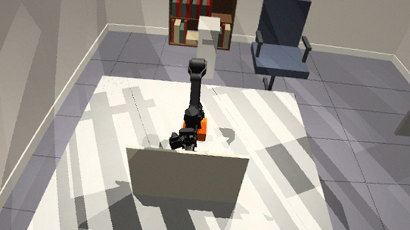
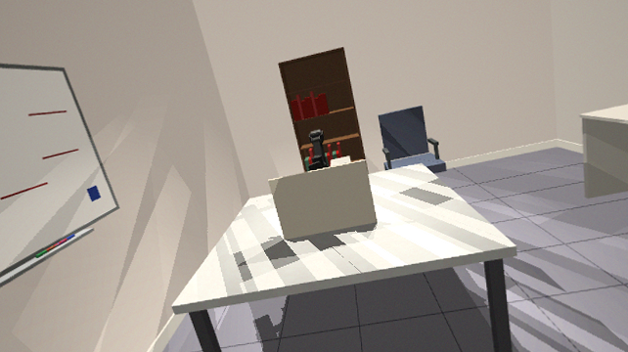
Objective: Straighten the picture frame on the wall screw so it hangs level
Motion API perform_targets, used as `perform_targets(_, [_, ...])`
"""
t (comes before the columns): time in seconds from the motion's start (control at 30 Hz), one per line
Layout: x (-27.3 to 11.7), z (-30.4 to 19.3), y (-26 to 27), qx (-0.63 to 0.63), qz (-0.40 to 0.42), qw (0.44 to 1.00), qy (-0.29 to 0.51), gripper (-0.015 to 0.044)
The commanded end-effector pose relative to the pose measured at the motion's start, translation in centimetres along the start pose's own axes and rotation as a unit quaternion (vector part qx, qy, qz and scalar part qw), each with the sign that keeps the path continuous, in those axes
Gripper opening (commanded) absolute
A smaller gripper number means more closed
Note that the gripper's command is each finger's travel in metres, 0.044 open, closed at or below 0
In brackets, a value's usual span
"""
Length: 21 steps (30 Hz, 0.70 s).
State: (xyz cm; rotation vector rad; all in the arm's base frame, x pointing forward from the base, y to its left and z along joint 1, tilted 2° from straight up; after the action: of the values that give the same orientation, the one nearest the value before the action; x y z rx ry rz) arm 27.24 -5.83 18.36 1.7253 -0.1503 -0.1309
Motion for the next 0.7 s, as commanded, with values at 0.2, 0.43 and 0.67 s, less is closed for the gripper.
perform_targets(0.2, [0.01,-0.13,0.25,-0.003,0.004,1.000,-0.001,0.0000])
perform_targets(0.43, [0.01,-0.20,0.25,-0.003,0.004,1.000,-0.001,0.0000])
perform_targets(0.67, [0.01,-0.44,0.24,-0.003,0.004,1.000,-0.001,0.0000])
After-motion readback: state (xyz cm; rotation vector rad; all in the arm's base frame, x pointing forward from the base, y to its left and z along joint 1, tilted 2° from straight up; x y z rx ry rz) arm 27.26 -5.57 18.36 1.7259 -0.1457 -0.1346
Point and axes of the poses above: the point midway between the two fingers, 35 mm back from their tips, its own x axis out along the fingers, its own y axis across the jaws, z = x × y, the point moved 9 cm from there along -x, back along the fingers, and after that the axes turned 1 degree about x, right-handed, at the moved point
